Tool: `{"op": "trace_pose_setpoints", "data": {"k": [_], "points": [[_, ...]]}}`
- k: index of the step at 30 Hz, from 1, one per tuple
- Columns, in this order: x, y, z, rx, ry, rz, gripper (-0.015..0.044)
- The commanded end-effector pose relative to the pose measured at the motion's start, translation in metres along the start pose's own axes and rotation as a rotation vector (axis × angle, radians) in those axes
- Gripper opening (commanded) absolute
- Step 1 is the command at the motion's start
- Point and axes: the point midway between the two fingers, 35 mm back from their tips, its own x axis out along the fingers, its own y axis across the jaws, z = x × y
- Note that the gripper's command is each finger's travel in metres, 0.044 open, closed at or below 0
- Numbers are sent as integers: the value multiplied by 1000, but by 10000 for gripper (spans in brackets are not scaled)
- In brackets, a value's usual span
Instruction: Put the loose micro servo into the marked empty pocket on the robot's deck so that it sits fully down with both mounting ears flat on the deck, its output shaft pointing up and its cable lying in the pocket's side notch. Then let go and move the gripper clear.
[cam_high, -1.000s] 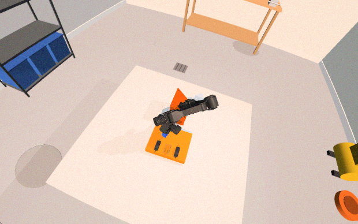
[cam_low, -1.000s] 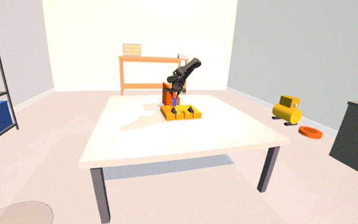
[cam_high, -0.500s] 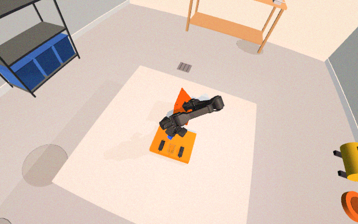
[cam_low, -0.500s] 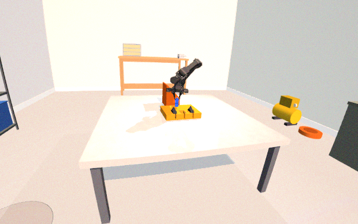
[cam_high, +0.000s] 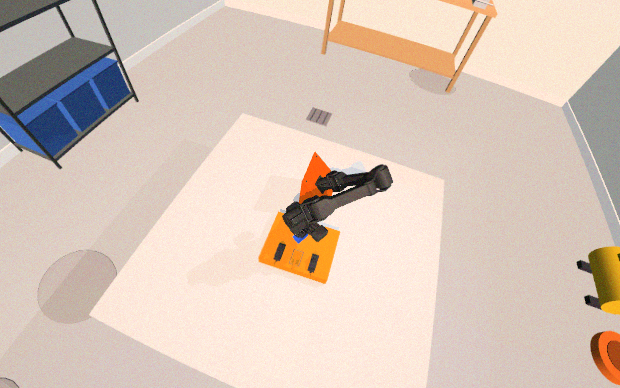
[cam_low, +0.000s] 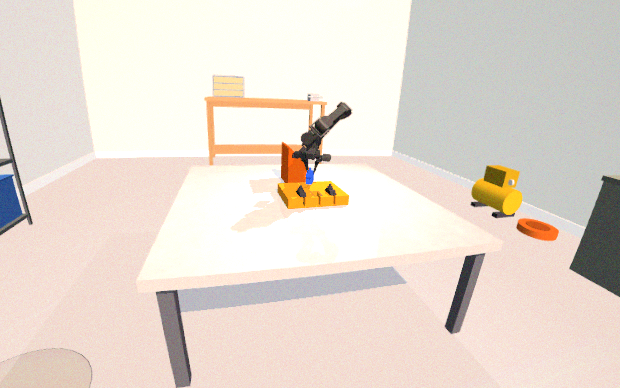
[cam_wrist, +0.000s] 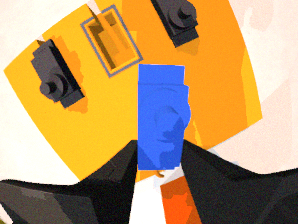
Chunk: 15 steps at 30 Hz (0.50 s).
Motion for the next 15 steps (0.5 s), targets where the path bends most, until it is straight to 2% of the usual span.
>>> {"op": "trace_pose_setpoints", "data": {"k": [1, 15], "points": [[0, 1, 0, 120, 0, 5, 0], [0, 1, 0, 607, 1, 5, 0]]}}
